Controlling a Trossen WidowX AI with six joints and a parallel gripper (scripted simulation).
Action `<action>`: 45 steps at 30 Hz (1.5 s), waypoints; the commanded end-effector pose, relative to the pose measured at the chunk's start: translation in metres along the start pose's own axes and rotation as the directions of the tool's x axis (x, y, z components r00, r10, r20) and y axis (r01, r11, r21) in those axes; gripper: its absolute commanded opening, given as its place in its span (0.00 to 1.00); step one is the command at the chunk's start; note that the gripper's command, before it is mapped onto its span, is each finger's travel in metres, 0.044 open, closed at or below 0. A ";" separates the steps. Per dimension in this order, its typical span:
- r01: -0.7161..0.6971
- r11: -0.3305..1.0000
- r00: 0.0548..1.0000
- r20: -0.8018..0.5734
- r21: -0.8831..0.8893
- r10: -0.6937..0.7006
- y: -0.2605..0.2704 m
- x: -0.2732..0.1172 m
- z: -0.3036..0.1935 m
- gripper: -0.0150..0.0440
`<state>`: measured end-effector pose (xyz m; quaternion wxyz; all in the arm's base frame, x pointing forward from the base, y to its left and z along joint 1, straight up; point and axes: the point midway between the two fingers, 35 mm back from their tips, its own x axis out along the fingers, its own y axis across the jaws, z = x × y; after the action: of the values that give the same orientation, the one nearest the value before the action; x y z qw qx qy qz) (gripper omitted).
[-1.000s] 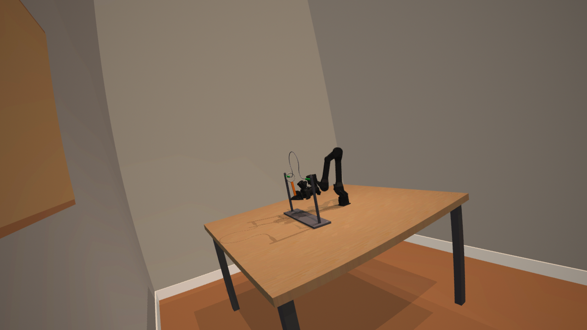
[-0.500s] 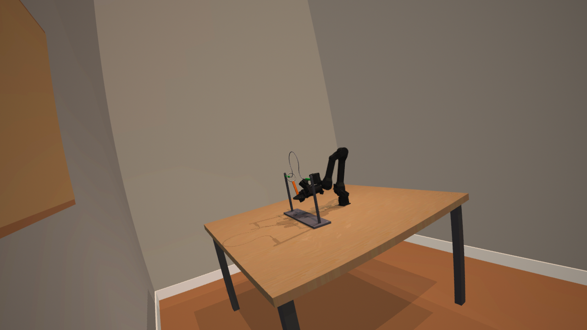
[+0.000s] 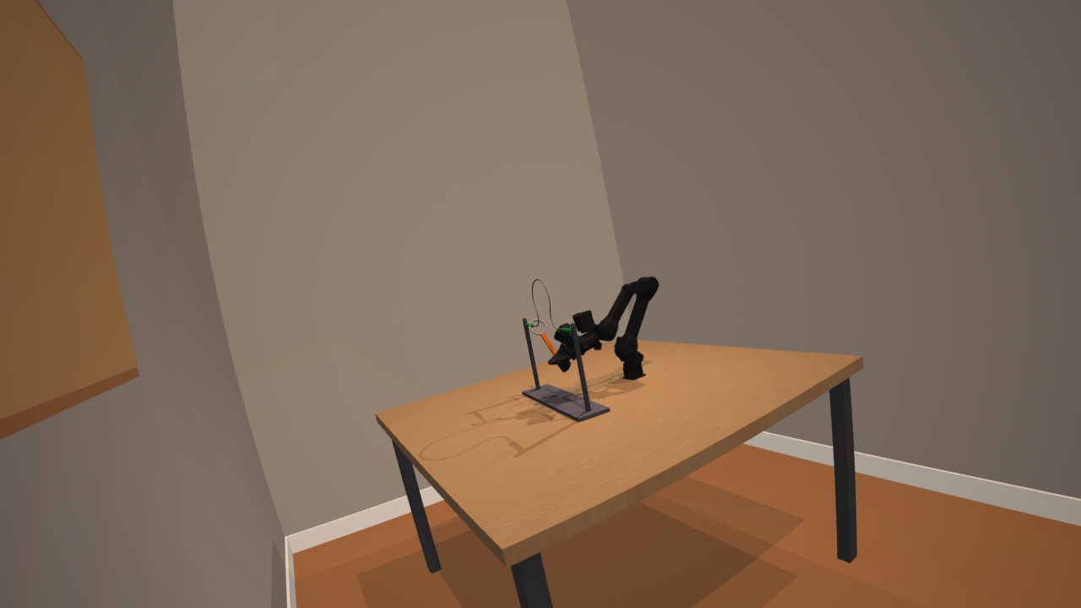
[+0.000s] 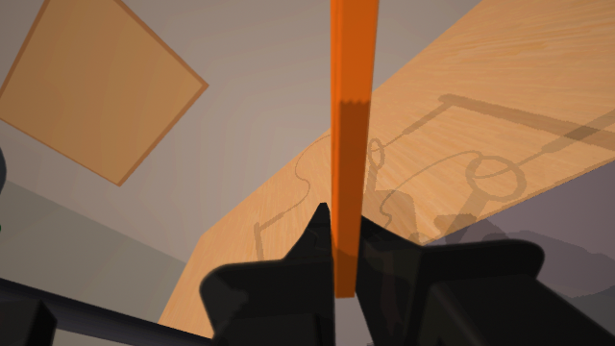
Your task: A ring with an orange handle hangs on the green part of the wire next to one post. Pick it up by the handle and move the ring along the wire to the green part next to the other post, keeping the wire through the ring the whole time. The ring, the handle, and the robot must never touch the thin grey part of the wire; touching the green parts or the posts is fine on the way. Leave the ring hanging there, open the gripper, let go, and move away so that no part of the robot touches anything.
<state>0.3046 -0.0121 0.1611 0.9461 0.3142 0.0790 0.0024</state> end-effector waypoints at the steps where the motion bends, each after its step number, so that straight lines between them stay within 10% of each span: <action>1: -0.028 0.999 1.000 -0.008 0.041 0.028 0.015 -0.005 0.007 0.00; 45: -0.063 0.973 0.989 -0.119 0.223 0.091 0.047 -0.023 0.011 0.00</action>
<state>0.2865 0.0160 0.1888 0.8983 0.4155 0.1372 0.0410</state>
